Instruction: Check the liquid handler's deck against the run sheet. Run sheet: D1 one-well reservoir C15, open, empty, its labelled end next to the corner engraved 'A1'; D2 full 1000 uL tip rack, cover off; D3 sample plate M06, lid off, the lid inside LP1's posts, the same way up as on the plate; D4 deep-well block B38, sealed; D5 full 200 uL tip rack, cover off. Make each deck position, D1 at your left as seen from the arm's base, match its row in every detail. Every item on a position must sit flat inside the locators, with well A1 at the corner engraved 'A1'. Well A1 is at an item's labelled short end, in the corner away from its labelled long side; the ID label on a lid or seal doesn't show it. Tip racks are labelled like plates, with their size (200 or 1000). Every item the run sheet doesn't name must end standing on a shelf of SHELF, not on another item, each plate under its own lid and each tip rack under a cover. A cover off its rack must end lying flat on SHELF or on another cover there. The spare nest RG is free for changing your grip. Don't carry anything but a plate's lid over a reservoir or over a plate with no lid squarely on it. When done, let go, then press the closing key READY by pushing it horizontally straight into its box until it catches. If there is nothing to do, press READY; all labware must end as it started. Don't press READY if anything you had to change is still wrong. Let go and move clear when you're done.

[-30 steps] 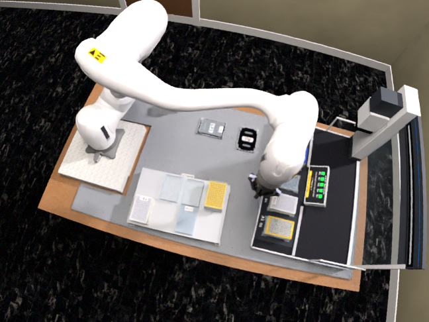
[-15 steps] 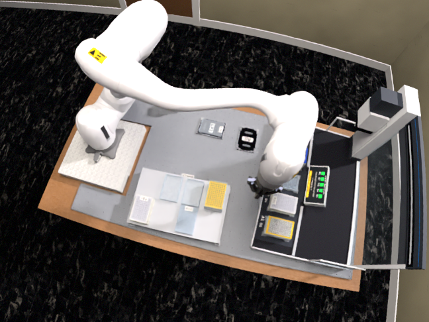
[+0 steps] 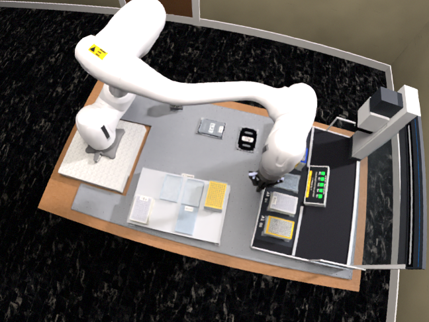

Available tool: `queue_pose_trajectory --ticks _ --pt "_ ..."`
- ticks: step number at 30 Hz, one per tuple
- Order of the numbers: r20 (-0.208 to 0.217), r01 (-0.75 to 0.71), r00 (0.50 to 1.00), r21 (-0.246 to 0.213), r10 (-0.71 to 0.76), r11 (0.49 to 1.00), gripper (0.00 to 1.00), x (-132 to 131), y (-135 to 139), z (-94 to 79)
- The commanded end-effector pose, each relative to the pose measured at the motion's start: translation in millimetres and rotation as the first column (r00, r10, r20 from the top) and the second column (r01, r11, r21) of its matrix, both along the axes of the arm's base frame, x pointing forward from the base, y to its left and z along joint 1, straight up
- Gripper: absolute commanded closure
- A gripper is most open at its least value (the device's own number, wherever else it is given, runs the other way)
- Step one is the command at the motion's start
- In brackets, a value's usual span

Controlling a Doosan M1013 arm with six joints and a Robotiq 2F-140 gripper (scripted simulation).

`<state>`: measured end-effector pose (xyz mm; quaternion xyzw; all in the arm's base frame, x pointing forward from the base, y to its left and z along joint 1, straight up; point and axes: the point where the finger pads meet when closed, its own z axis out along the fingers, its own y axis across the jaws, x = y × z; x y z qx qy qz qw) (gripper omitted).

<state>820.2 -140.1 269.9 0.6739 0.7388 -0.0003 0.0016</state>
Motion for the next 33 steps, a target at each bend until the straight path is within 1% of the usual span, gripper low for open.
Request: queue_pose_trajectory --ticks 1,12,16,31,33 --pt "0.002 0.0 1.0 0.0 0.0 1.0 0.9 0.4 11.6 1.2" --pt "0.002 0.0 1.0 0.0 0.0 1.0 0.9 1.2 66.6 1.0" --pt "0.002 0.0 1.0 0.0 0.0 1.0 0.9 1.2 70.0 1.0" --pt "0.002 -0.002 1.0 0.0 0.002 1.0 0.9 2.3 145.0 0.8" --pt "0.002 -0.002 1.0 0.0 0.002 1.0 0.9 2.3 145.0 0.8"
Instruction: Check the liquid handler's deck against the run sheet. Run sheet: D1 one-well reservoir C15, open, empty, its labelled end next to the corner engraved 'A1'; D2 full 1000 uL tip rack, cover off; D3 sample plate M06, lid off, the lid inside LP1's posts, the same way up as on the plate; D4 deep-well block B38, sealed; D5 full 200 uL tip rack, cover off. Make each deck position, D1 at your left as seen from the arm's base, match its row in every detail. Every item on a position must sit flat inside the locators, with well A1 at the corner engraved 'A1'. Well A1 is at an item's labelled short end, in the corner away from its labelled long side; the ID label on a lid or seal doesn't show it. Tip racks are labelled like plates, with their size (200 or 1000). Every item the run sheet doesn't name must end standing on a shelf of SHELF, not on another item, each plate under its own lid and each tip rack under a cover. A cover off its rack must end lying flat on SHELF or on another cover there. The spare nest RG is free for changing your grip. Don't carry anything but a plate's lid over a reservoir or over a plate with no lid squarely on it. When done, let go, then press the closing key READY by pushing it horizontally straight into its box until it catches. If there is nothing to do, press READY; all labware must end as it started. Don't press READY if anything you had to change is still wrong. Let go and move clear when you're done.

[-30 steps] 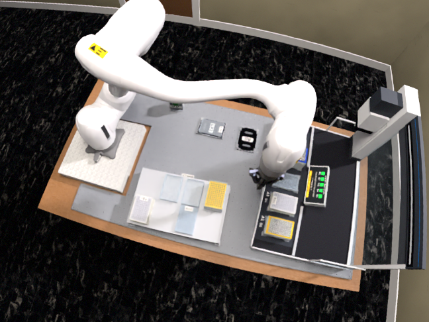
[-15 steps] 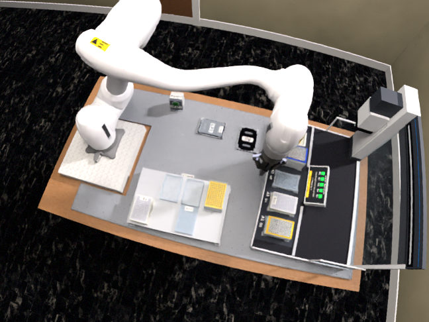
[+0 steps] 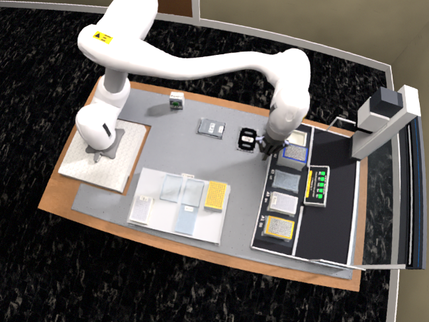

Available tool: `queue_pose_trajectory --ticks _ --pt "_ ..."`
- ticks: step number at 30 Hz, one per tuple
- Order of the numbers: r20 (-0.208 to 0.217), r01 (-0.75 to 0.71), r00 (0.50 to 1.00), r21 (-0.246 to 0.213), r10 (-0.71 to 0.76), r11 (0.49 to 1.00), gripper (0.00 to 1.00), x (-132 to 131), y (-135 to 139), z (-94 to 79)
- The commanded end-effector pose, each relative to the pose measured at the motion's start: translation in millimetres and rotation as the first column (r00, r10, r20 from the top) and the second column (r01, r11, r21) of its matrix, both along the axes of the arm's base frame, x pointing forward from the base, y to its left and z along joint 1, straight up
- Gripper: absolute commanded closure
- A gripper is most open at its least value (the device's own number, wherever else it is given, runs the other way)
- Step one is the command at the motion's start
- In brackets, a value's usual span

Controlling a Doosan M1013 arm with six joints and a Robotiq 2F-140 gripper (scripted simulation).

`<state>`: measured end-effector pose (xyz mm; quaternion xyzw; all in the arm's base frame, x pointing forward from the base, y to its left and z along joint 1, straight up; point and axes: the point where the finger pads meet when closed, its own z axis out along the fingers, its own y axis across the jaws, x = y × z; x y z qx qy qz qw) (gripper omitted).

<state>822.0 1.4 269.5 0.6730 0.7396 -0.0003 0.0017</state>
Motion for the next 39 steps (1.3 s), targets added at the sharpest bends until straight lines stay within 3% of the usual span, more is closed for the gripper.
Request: queue_pose_trajectory --ticks 1,17,29,34,39 --pt "0.002 0.001 1.0 0.0 -0.001 1.0 0.9 0.5 8.5 1.1" --pt "0.002 0.0 1.0 0.0 0.0 1.0 0.9 1.3 62.0 1.0" --pt "0.002 0.0 1.0 0.0 0.0 1.0 0.9 2.1 122.0 0.8" --pt "0.002 0.0 1.0 0.0 0.0 1.0 0.9 2.1 125.4 0.8" --pt "0.002 0.003 1.0 0.0 -0.003 1.0 0.9 2.4 150.4 0.8"
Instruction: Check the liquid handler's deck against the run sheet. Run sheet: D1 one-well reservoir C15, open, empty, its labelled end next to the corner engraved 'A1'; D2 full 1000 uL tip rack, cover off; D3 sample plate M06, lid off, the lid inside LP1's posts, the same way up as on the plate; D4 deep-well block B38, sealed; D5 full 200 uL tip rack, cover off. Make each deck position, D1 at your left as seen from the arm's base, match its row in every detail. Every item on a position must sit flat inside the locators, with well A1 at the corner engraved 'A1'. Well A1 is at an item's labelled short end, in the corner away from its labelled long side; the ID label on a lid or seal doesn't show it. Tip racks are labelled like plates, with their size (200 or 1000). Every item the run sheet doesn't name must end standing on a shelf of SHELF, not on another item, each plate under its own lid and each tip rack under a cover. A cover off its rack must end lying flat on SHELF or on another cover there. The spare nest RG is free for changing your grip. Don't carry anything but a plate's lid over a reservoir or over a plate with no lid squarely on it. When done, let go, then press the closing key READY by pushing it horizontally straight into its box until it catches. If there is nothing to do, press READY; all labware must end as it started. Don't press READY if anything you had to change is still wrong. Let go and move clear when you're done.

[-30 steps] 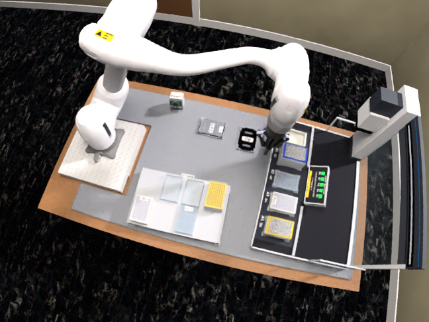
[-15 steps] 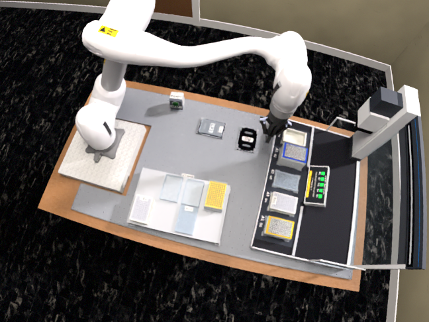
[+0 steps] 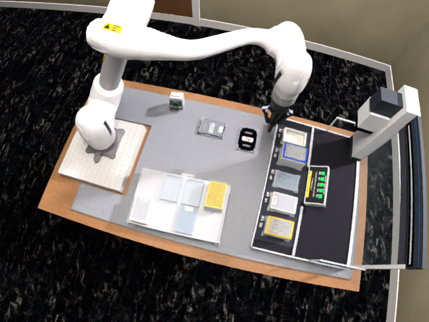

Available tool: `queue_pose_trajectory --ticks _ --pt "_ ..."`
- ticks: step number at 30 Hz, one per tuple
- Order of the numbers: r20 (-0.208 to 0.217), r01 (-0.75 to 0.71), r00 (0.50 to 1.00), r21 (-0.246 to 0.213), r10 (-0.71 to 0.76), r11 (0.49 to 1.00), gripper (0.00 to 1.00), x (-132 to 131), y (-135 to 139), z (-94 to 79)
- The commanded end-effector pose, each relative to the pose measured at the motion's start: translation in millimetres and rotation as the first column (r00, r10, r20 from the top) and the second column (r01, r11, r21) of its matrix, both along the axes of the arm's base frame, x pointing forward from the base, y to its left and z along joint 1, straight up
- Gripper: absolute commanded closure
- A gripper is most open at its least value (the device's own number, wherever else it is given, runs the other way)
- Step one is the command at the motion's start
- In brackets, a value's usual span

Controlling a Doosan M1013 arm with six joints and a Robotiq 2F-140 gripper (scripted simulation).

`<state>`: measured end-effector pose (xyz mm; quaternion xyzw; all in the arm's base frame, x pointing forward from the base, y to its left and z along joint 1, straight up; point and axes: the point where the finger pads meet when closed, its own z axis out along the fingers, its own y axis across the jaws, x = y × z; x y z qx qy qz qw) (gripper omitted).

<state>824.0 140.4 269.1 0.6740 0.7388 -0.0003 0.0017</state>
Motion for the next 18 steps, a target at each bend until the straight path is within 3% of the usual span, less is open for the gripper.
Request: queue_pose_trajectory --ticks 1,10,18 --pt "0.002 0.001 1.0 0.001 -0.001 1.0 0.9 0.5 16.5 1.2" --pt "0.002 0.001 1.0 0.001 -0.001 1.0 0.9 1.1 61.5 1.1" --pt "0.002 0.001 1.0 0.001 -0.001 1.0 0.9 1.4 84.9 1.1"
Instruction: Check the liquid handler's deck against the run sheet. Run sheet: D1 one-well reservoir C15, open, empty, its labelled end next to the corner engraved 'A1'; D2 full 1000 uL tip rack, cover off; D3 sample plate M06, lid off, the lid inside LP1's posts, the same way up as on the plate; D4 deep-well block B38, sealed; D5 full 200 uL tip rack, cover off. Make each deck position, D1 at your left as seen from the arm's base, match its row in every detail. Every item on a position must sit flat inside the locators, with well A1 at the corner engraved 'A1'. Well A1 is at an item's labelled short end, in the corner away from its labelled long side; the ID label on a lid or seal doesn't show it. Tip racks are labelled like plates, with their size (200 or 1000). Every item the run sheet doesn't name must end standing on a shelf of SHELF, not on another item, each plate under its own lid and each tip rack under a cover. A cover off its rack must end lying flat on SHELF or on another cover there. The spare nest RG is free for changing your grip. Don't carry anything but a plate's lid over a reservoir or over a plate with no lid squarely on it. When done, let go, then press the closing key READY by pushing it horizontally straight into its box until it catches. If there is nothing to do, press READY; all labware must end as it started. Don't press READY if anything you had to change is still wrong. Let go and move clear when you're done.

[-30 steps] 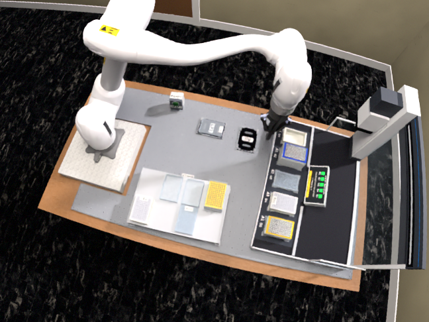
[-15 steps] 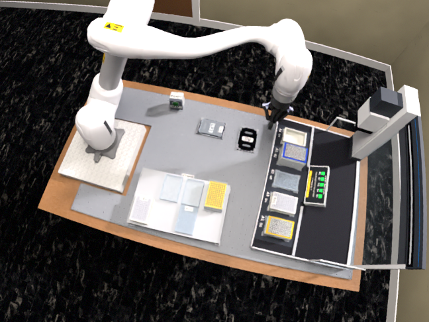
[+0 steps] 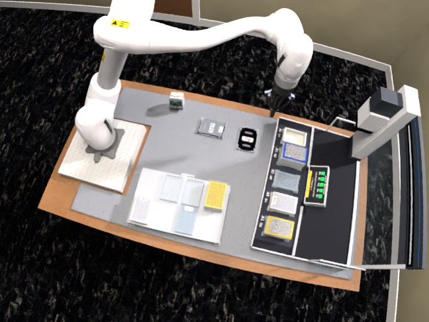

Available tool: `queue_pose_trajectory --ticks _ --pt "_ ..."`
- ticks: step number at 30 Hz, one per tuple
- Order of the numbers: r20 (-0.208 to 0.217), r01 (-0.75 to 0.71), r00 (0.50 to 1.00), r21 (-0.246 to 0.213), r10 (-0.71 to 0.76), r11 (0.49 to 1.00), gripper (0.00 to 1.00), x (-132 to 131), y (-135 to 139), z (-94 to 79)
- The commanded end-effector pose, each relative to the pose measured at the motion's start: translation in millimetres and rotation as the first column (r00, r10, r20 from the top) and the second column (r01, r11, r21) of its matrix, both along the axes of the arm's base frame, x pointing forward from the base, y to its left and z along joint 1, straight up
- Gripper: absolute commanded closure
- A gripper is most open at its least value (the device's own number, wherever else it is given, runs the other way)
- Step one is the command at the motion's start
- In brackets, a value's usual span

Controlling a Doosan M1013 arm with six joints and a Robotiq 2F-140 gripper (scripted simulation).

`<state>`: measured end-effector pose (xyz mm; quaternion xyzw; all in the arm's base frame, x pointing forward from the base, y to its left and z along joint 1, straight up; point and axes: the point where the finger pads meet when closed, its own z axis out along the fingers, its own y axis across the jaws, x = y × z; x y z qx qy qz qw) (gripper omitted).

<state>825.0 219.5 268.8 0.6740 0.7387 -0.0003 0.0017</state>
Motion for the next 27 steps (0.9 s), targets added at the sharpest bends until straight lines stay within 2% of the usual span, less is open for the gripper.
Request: queue_pose_trajectory --ticks 1,9,11,27 --pt "0.001 0.0 1.0 0.001 0.0 1.0 0.9 0.3 5.7 1.3" --pt "0.001 0.0 1.0 0.001 0.0 1.0 0.9 -34.6 6.2 1.2" --pt "0.001 0.0 1.0 0.001 0.0 1.0 0.9 -34.6 6.2 1.2" --pt "0.001 0.0 1.0 0.001 0.0 1.0 0.9 -109.5 7.2 0.8"
